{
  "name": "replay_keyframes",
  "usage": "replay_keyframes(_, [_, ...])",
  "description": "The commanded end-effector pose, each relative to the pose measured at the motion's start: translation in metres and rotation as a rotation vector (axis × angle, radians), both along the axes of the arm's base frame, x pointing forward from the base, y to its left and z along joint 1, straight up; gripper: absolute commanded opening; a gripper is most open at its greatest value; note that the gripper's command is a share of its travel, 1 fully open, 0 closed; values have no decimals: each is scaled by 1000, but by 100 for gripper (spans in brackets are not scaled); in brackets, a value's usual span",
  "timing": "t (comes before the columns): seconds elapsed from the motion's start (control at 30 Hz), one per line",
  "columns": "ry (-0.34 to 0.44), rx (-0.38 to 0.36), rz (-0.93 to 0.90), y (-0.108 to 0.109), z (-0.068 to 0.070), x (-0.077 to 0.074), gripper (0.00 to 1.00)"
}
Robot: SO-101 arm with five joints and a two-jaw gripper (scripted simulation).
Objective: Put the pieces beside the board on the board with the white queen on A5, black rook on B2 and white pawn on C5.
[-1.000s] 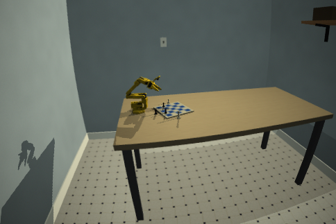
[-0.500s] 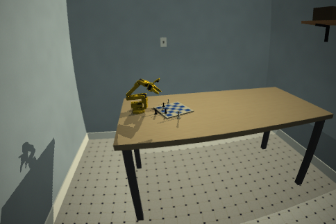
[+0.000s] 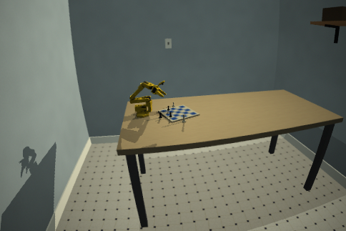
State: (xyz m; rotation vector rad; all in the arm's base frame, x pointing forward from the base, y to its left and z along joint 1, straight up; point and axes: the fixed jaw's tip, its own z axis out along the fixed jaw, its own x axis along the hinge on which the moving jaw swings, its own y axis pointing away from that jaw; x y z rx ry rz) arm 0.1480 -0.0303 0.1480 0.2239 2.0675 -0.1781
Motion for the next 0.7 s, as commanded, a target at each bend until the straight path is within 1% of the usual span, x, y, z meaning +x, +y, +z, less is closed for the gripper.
replay_keyframes(0.0, [18,14,4,1,-5,0,40])
replay_keyframes(0.4, [31,17,-1,1,-4,0,39])
replay_keyframes(0.53, [68,27,-17,-2,-2,0,37])
replay_keyframes(0.67, [136,47,-46,-7,1,2,34])
